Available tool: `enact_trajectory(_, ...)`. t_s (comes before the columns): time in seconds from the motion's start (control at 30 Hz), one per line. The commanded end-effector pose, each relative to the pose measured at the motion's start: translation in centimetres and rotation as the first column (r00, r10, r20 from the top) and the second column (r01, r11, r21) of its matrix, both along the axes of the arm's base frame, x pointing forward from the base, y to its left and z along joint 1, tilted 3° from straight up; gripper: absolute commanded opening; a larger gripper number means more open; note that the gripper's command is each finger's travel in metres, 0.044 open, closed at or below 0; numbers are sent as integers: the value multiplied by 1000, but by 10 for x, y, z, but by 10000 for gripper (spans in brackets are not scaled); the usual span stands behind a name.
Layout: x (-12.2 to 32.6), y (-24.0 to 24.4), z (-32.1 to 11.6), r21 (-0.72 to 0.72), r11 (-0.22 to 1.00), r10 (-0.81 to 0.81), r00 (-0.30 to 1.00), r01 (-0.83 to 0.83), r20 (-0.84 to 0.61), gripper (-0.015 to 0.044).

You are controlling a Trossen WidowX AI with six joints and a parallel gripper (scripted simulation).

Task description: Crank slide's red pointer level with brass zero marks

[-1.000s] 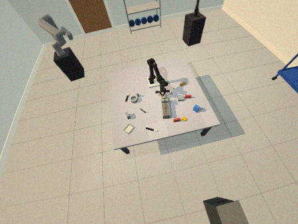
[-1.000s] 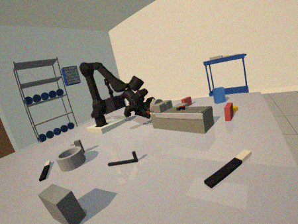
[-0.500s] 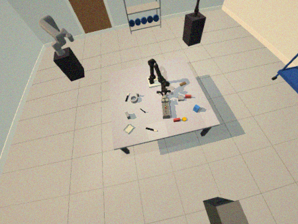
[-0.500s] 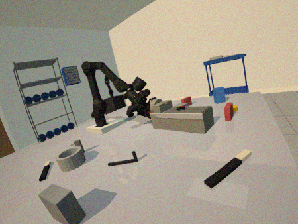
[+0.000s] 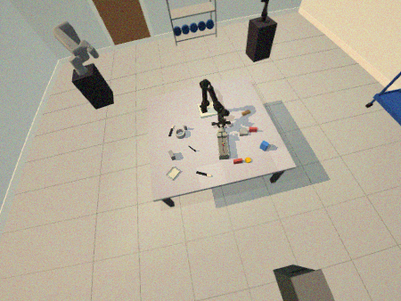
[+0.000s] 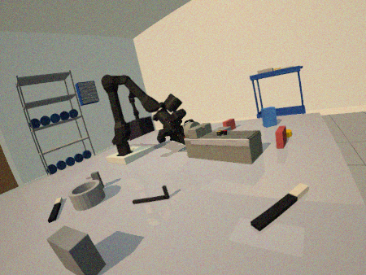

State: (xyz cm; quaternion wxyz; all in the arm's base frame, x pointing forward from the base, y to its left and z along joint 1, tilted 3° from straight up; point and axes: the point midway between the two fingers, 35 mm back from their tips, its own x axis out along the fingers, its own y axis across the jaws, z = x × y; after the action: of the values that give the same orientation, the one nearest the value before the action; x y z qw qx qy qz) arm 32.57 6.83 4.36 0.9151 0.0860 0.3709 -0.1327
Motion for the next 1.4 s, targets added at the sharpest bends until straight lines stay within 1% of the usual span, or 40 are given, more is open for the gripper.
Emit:
enact_trajectory(0.0,3,9,2,15,1000,19,1000,-19,3,0)
enact_trajectory(1.37,5,17,11,16,1000,19,1000,-20,4,0)
